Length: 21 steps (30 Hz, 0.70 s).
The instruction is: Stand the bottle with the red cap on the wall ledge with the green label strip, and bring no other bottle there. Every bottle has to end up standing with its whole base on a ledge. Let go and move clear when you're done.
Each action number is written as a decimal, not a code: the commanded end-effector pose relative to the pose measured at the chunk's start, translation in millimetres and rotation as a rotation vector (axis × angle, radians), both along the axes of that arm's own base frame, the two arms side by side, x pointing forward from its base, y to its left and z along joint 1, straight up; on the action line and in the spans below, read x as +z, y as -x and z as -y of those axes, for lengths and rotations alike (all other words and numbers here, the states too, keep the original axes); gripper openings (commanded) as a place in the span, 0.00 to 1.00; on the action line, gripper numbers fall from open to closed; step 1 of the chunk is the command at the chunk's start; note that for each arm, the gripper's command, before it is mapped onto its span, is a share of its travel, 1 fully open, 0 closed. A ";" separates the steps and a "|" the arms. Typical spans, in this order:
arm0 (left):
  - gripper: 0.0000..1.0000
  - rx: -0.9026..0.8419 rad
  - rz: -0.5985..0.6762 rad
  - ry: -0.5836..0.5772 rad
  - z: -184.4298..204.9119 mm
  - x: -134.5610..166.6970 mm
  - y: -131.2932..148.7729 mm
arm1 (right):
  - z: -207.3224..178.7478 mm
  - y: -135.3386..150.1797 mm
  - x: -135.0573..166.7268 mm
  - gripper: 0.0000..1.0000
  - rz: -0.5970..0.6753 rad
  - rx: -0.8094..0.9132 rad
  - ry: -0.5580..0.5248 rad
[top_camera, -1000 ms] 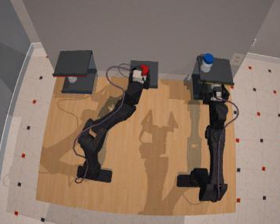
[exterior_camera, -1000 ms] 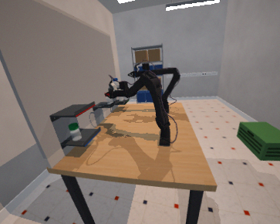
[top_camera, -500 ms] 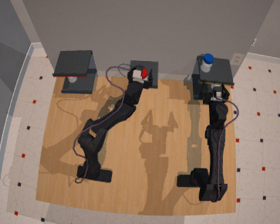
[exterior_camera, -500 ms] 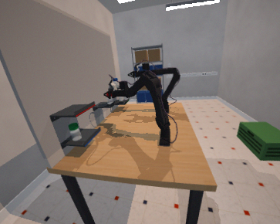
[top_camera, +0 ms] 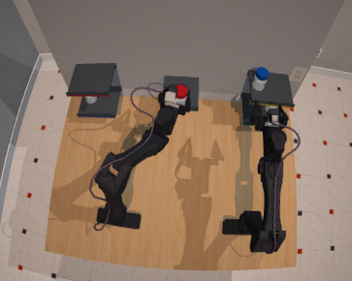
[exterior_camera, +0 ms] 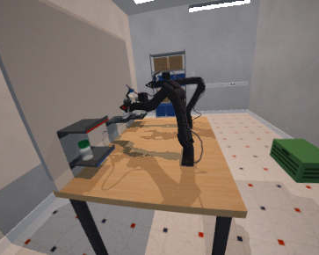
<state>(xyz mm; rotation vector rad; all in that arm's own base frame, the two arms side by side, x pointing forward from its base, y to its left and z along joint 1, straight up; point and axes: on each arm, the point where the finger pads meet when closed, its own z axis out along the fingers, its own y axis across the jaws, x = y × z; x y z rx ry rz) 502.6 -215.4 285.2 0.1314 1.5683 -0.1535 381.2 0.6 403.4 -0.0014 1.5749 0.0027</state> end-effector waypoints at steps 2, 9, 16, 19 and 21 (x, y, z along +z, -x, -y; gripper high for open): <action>0.89 0.000 0.053 0.016 1.4 21.7 15.9 | -0.4 0.4 7.9 1.00 0.015 -0.003 0.001; 0.89 0.000 0.052 0.016 -5.0 21.2 52.2 | -0.4 0.4 7.9 1.00 0.015 -0.003 0.001; 0.89 0.008 0.032 0.020 -17.7 18.2 95.8 | -0.4 0.4 7.9 1.00 0.015 -0.003 0.001; 0.89 0.001 0.036 0.025 -15.3 18.2 92.6 | -0.4 0.4 7.9 1.00 0.015 -0.003 0.001; 0.89 0.001 0.036 0.025 -15.3 18.2 92.6 | -0.4 0.4 7.9 1.00 0.015 -0.003 0.001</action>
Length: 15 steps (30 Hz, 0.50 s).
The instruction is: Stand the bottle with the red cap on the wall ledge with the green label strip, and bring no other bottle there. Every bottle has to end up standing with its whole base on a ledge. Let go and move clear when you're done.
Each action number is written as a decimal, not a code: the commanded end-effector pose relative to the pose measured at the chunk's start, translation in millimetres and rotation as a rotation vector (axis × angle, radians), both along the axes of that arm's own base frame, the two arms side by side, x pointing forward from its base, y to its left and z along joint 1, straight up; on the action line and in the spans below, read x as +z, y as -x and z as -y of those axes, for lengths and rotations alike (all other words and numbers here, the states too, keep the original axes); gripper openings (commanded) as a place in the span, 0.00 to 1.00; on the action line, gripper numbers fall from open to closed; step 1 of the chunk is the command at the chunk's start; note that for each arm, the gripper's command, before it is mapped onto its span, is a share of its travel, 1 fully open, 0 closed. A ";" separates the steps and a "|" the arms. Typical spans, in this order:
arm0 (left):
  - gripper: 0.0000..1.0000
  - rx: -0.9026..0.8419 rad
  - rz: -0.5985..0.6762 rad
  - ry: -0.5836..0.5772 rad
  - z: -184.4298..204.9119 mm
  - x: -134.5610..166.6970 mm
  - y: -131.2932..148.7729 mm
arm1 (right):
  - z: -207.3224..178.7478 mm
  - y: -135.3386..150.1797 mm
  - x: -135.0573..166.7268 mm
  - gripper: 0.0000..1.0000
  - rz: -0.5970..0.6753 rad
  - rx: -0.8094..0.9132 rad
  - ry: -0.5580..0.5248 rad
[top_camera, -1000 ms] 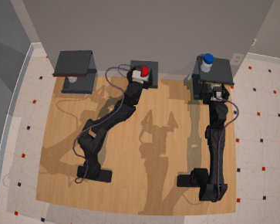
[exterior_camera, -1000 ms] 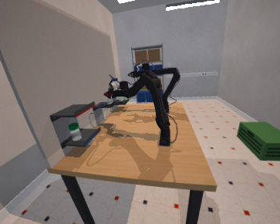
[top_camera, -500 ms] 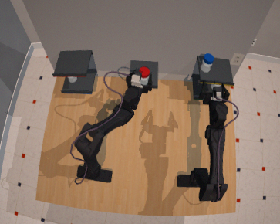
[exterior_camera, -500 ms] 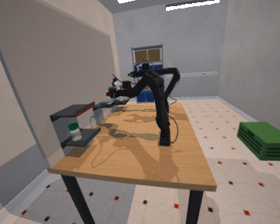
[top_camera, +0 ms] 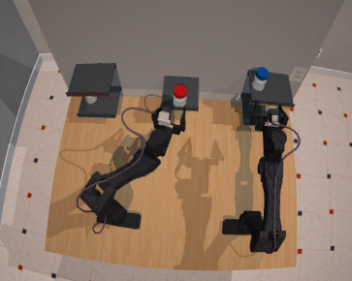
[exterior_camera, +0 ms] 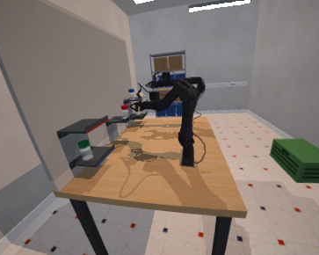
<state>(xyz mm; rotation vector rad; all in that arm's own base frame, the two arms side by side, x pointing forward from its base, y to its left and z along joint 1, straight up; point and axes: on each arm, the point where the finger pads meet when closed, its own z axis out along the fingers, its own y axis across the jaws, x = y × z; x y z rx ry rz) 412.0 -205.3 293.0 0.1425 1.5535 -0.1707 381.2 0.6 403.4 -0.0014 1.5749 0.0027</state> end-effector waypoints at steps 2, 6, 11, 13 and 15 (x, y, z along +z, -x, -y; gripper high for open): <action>0.89 0.021 0.001 0.005 -6.1 4.6 0.1 | -0.4 0.4 7.9 1.00 0.015 -0.003 0.001; 0.89 0.001 -0.053 -0.035 -14.4 -5.2 4.7 | -0.4 0.4 7.9 1.00 0.015 -0.003 0.001; 0.89 0.019 -0.078 -0.048 -69.5 28.9 14.3 | -0.4 0.4 7.9 1.00 0.015 -0.003 0.001; 0.89 0.039 -0.070 -0.042 -93.3 44.9 18.2 | -0.4 0.4 7.9 1.00 0.015 -0.003 0.001; 0.89 0.060 -0.060 -0.037 -114.9 59.9 21.6 | -0.4 0.4 7.9 1.00 0.015 -0.003 0.001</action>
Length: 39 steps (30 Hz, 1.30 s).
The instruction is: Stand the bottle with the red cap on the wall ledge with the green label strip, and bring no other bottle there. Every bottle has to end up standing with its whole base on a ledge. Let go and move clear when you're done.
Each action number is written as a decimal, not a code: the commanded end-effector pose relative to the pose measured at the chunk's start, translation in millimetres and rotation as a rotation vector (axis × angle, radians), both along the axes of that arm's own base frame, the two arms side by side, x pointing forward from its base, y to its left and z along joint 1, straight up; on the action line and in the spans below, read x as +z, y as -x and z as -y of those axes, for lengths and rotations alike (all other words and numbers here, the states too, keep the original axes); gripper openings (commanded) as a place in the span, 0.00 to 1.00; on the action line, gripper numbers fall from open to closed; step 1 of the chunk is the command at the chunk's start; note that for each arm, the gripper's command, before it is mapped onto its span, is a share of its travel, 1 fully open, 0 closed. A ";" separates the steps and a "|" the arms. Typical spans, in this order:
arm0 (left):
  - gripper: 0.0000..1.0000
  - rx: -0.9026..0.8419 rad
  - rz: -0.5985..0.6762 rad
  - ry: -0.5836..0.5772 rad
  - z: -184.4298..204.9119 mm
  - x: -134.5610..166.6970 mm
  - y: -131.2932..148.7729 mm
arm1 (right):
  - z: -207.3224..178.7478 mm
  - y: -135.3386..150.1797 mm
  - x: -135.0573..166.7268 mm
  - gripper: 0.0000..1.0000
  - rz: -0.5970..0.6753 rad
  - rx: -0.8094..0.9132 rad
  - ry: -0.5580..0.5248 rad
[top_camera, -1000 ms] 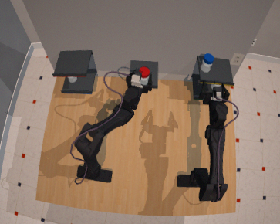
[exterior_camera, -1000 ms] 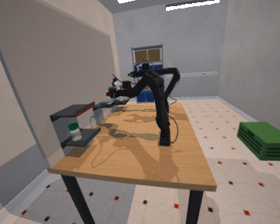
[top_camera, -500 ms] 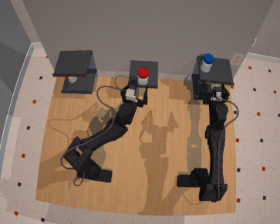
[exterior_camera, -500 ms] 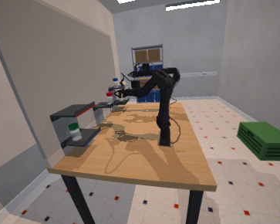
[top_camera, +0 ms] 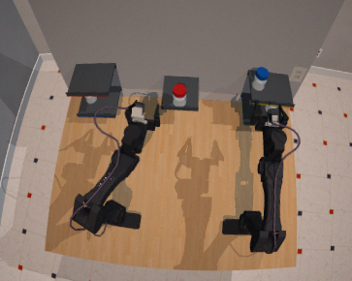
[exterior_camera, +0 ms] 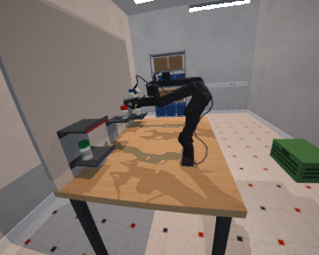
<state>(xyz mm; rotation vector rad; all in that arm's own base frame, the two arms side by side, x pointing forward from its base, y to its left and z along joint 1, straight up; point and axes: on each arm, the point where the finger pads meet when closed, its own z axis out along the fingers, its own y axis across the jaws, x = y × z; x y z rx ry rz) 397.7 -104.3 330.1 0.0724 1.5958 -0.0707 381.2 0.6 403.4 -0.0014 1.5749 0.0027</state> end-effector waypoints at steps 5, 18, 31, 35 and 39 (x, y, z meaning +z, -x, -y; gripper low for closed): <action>0.89 -0.018 -0.009 -0.008 -41.8 42.2 11.5 | -0.4 0.4 7.9 1.00 0.015 -0.003 0.001; 0.89 0.094 0.055 -0.004 -107.0 89.2 20.4 | -0.4 0.4 7.9 1.00 0.015 -0.003 0.001; 0.89 0.001 -0.161 -0.044 -57.3 69.3 55.9 | -32.1 -3.4 -23.7 1.00 -0.085 -0.061 -0.021; 0.89 -0.081 -0.208 -0.071 -30.8 81.6 91.7 | -75.7 -4.9 -37.5 1.00 -0.131 -0.025 -0.035; 0.89 -0.174 -0.233 -0.105 -11.6 94.6 130.5 | -128.1 -4.7 -58.0 1.00 -0.193 0.037 -0.039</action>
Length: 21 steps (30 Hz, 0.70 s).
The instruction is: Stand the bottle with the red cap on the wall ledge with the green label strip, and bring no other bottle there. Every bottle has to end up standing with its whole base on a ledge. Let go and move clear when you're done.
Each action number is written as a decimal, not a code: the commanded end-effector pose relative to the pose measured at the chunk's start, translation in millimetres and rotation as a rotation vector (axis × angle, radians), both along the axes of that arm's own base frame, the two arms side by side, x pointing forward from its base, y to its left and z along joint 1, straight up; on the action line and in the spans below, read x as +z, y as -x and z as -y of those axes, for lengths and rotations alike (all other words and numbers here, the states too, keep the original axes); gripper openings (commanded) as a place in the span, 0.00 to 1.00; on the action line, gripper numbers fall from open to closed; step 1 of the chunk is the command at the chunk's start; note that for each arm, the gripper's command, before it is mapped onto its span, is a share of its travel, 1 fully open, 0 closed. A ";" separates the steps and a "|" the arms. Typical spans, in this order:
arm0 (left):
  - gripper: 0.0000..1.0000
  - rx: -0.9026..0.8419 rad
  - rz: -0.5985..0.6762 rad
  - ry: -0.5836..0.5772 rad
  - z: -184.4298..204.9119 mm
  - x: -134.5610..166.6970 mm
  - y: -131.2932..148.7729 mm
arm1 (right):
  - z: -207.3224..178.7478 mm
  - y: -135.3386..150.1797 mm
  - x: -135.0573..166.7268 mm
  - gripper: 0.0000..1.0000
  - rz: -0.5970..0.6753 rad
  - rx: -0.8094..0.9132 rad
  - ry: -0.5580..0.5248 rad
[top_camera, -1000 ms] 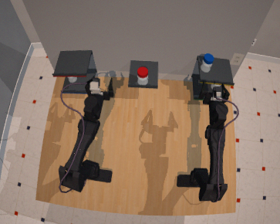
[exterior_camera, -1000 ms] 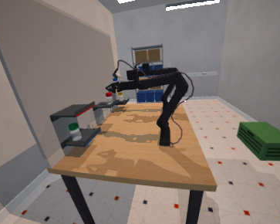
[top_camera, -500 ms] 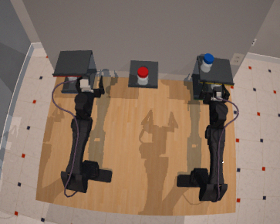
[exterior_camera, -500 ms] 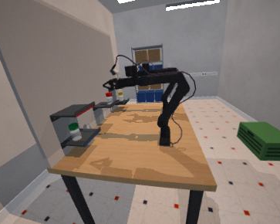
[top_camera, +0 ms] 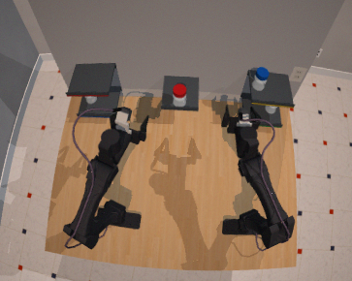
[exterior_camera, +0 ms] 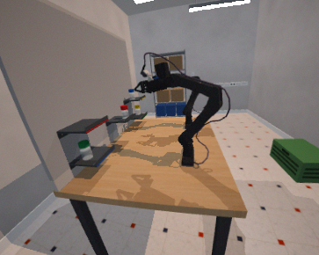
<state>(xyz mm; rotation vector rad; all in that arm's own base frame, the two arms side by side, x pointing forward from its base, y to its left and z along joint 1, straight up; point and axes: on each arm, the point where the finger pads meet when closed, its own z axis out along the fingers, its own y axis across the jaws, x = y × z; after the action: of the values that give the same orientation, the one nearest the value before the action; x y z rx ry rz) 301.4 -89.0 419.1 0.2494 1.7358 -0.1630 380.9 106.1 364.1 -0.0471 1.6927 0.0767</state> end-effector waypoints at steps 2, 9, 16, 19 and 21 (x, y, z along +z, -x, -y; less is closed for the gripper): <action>0.89 -0.049 -0.092 -0.070 5.8 13.5 57.8 | -58.4 -3.7 -33.0 1.00 -0.118 0.006 -0.015; 0.89 -0.177 -0.096 -0.100 11.6 28.1 106.3 | -137.3 -1.1 -64.9 1.00 -0.211 0.100 -0.003; 0.89 -0.293 -0.064 -0.089 21.3 39.9 131.3 | -171.4 -0.6 -77.8 1.00 -0.247 0.139 0.007; 0.89 -0.306 -0.046 -0.076 23.0 45.2 133.2 | -179.4 -0.8 -79.8 1.00 -0.251 0.149 0.011; 0.89 -0.306 -0.046 -0.076 23.0 45.2 133.2 | -180.8 -1.6 -77.2 1.00 -0.240 0.153 0.009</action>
<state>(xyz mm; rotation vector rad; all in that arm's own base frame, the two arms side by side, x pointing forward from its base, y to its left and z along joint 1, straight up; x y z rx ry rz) 175.0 -122.4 450.2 0.6138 1.7732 -0.3344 381.9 283.3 281.8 -0.1958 1.9281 0.1978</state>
